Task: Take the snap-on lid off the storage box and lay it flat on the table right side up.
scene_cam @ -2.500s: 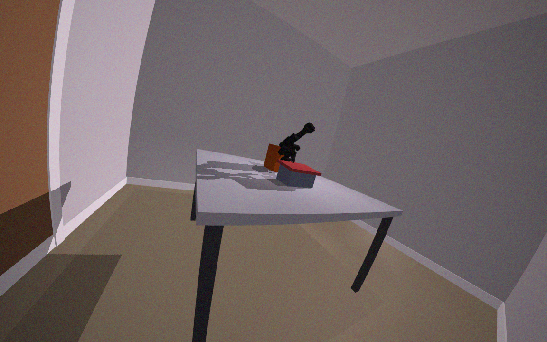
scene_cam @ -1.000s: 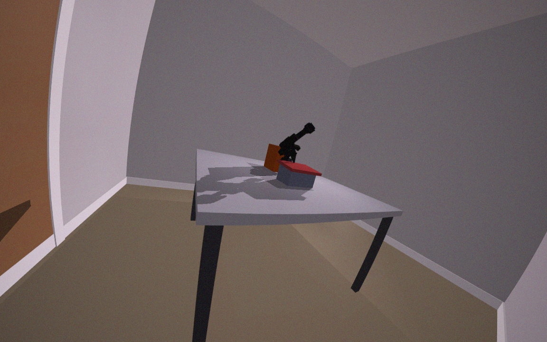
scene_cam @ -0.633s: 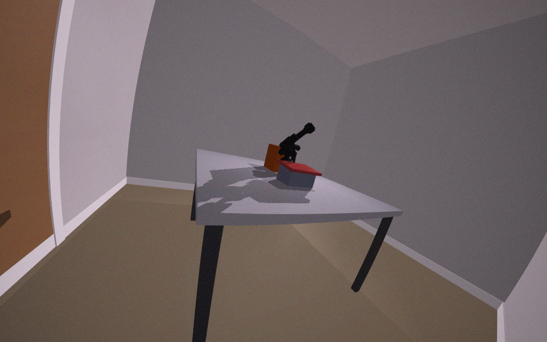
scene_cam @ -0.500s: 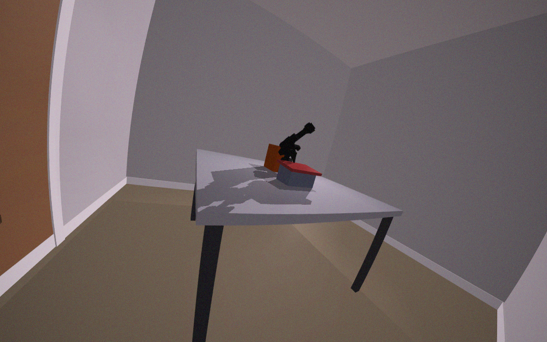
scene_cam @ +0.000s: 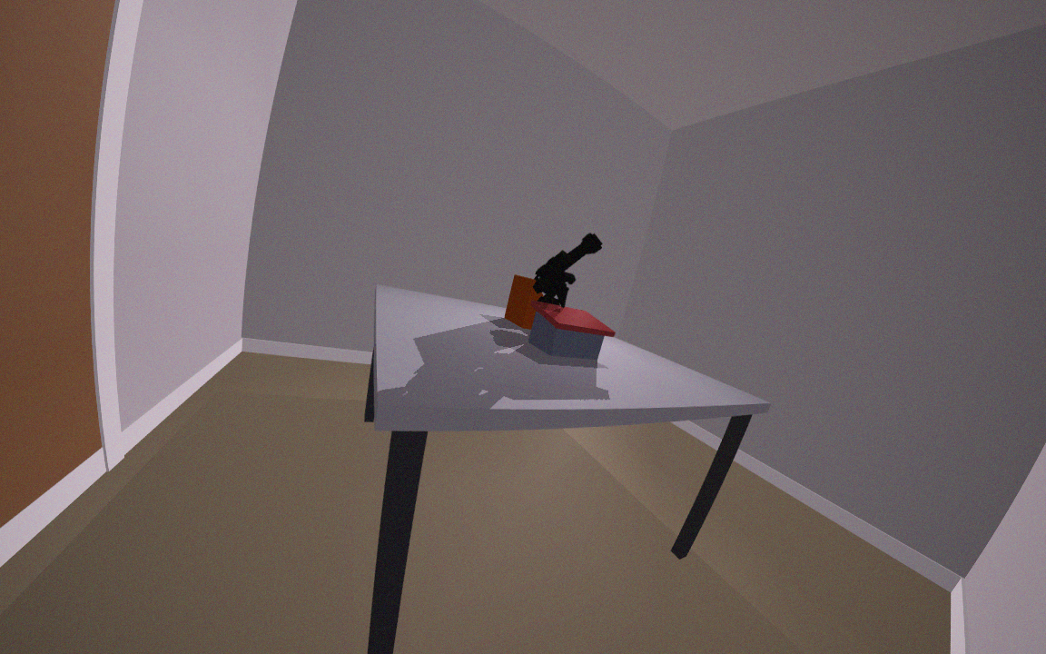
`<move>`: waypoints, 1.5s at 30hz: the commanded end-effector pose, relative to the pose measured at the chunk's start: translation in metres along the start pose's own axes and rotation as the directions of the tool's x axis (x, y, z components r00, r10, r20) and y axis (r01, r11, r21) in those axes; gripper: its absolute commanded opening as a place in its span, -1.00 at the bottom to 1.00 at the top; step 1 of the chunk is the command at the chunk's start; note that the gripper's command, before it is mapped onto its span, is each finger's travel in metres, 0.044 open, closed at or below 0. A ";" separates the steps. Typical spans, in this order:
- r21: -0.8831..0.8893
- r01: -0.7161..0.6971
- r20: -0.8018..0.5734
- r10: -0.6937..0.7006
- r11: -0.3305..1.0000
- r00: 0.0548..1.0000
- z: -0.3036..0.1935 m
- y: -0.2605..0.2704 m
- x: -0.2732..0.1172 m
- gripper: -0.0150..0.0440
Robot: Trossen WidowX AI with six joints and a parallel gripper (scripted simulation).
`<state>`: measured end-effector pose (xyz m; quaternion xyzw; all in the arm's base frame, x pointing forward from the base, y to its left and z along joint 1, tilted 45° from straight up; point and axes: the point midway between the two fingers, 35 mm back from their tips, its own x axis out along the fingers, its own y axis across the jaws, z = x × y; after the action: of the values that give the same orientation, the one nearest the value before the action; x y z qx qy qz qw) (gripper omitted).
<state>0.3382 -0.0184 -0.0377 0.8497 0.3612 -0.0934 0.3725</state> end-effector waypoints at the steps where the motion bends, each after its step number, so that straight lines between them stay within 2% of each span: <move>1: -0.009 -0.009 -0.001 0.009 1.000 1.000 0.000 0.009 -0.003 -0.49; 45: -0.012 -0.009 0.000 0.009 1.000 1.000 0.000 0.064 -0.027 -0.49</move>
<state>0.3585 -0.0562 0.0028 0.8499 0.3632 -0.0955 0.3697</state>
